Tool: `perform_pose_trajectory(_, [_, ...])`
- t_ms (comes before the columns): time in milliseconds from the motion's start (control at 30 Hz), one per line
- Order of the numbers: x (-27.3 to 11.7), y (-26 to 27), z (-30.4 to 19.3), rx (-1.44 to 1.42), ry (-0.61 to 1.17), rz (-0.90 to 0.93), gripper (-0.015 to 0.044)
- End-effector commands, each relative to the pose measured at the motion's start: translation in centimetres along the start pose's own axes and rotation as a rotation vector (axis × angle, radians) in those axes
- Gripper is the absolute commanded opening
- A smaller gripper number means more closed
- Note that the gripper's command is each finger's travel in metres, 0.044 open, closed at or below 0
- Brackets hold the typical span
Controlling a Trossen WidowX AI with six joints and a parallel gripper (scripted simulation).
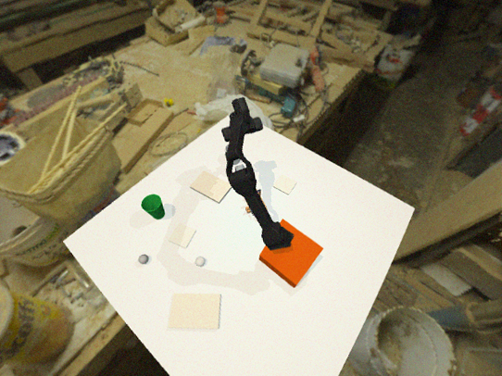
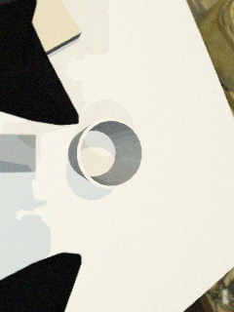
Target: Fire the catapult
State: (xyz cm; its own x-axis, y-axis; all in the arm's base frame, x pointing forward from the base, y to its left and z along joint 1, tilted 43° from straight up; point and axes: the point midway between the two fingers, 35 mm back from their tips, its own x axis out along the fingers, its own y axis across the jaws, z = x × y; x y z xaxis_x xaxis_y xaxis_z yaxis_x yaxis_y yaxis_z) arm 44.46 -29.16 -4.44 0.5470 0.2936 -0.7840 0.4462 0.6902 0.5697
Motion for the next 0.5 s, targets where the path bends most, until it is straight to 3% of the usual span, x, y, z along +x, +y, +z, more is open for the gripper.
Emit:
perform_pose_trajectory(0, [0.22,0.01,-0.06,0.006,0.002,0.005,0.0204])
perform_pose_trajectory(267, [0.22,0.01,-0.06,0.006,0.002,0.005,0.0000])
perform_pose_trajectory(467, [0.22,0.01,-0.06,0.006,0.002,0.005,0.0000])
